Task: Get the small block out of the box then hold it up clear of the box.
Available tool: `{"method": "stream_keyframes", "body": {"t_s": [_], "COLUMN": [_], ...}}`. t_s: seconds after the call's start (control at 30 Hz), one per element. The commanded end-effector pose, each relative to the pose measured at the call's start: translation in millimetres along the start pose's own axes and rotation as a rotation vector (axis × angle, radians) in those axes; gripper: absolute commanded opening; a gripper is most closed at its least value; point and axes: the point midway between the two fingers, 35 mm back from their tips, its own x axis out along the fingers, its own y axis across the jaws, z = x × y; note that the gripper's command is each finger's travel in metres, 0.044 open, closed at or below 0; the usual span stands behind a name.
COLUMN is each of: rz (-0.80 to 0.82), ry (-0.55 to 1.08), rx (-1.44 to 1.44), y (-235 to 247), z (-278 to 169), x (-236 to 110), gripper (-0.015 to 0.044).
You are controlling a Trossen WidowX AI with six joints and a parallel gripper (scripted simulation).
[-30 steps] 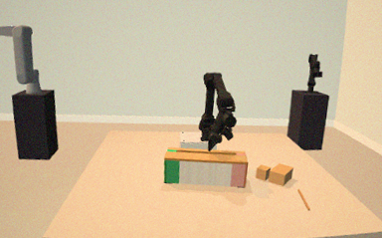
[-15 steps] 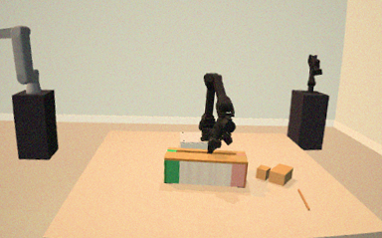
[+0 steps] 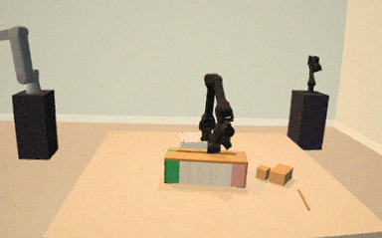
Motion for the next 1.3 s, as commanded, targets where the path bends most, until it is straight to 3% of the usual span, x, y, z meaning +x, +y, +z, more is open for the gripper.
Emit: {"method": "stream_keyframes", "body": {"t_s": [0.0, 1.27], "rz": [0.000, 0.001], "ry": [0.000, 0.010], "rx": [0.000, -0.001], "y": [0.0, -0.2], "z": [0.0, -84.1], "x": [0.0, 30.4], "gripper": [0.0400, 0.0400]}}
